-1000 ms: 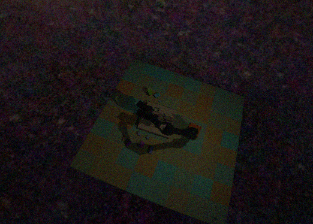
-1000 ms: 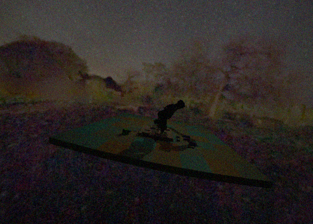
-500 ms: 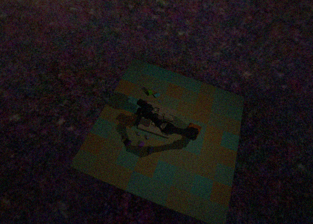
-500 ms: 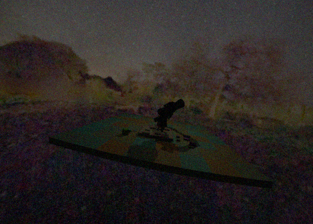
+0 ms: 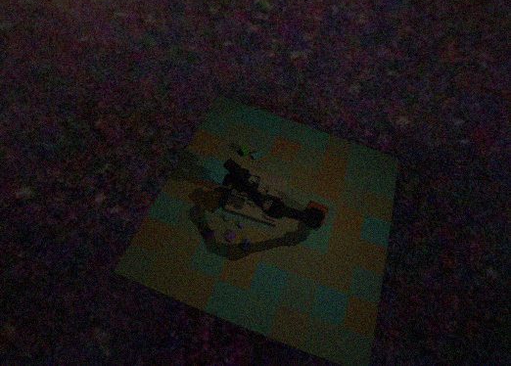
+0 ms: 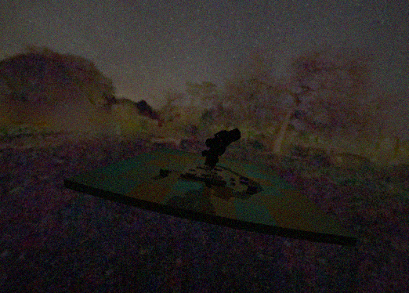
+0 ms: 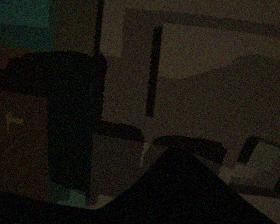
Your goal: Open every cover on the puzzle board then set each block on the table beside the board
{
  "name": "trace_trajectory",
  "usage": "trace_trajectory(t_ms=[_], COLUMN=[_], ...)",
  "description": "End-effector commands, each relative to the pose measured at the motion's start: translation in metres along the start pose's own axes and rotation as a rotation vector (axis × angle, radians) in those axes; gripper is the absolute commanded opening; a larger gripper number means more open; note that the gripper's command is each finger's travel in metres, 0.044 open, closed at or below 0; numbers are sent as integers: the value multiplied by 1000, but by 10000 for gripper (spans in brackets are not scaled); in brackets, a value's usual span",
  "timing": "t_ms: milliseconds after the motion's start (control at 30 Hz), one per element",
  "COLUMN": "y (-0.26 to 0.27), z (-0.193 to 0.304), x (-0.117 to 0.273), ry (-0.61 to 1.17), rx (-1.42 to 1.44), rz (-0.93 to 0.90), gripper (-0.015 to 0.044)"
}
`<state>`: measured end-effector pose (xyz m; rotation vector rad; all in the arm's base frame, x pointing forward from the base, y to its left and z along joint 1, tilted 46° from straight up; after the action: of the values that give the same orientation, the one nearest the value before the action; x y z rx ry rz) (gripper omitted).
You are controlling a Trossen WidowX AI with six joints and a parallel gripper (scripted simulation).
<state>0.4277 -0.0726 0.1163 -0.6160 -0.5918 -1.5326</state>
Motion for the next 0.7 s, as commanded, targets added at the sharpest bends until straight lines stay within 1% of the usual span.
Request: trace_trajectory(t_ms=[0, 300, 667], y=[-1, -36, -91], z=[0, -16, -33], x=[0, 13, 23], ry=[0, -10, -17], rx=[4, 221, 509], rz=[0, 0, 5], gripper=[0, 0, 0])
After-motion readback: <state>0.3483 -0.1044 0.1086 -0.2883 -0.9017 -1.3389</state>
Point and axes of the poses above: the point midway between the two fingers, 35 mm back from their tips, its own x axis back along the fingers, its own y axis across the jaws, z = x × y, the point moved 10 cm from there along x, back along the fingers, and after that the axes turned 6 degrees about -x, right-handed, at the moved point
